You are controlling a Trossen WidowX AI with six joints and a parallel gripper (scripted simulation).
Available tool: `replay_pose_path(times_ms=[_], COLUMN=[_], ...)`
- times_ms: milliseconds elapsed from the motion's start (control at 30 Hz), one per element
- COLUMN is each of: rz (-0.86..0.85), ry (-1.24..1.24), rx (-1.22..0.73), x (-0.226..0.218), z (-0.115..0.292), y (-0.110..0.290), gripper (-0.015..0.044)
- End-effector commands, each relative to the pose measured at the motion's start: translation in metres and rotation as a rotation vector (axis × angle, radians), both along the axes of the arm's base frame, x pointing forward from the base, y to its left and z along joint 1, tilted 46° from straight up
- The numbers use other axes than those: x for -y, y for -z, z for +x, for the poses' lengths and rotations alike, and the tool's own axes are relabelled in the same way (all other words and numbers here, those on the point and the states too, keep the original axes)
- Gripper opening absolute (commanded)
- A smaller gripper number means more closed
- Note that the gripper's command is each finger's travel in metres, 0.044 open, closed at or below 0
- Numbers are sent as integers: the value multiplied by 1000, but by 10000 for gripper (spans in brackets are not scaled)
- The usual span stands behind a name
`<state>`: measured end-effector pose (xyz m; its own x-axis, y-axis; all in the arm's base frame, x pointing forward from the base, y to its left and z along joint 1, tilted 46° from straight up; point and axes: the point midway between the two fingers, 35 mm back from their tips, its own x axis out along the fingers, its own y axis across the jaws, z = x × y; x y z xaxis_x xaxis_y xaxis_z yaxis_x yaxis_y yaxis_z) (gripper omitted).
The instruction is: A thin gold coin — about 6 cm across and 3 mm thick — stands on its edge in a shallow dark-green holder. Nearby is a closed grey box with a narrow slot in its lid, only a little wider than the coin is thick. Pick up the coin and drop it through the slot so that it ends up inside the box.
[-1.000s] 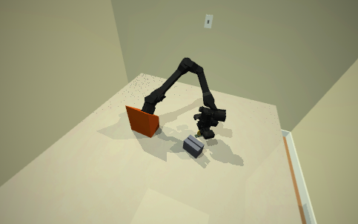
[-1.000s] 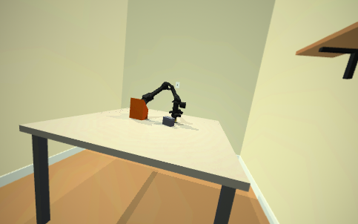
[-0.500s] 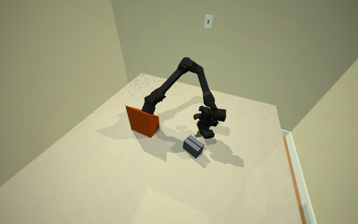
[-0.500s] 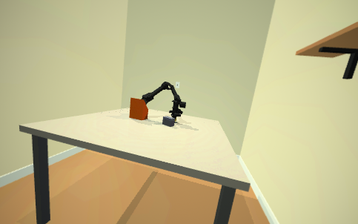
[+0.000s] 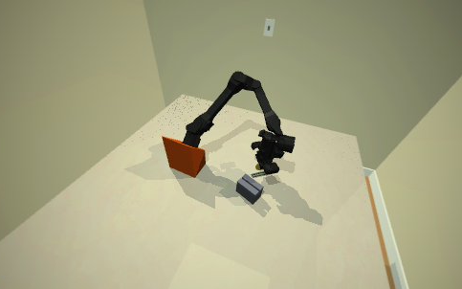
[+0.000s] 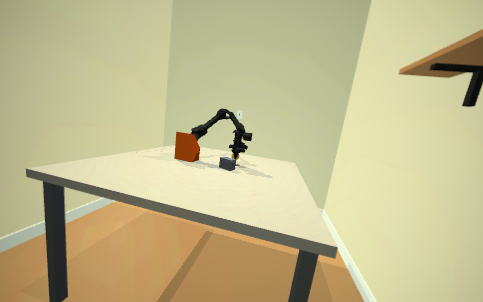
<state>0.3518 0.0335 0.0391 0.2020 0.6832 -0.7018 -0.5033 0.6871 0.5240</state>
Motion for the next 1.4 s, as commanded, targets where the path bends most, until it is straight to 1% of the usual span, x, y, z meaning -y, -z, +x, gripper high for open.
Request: replay_pose_path(times_ms=[0, 533, 667, 1367], rz=[0, 3, 8, 155], ry=[-2, -2, 14, 515], rx=[10, 10, -5, -496], x=[8, 34, 35, 33], z=[0, -12, -13, -14], y=[-10, -38, -40, -41], gripper=[0, 0, 0, 0])
